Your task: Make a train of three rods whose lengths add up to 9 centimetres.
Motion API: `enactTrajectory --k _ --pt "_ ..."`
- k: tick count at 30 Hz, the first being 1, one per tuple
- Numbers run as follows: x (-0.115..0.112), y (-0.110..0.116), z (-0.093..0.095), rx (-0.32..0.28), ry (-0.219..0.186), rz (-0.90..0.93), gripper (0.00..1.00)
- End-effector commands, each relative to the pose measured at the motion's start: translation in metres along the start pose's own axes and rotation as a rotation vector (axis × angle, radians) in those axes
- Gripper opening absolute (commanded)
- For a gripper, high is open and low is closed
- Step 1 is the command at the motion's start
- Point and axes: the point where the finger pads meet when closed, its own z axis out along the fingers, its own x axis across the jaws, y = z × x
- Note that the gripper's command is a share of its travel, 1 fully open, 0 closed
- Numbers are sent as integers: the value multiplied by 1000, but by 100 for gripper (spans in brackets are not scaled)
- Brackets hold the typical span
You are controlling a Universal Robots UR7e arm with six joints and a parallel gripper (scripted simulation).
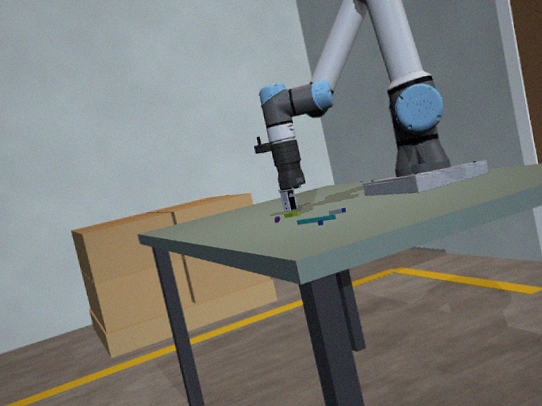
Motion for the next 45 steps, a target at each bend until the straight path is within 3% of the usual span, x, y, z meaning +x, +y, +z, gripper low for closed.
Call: enactTrajectory --k 1,45 --pt "1 0 0 2 0 1 54" --pt "2 1 4 -2 2 1 54"
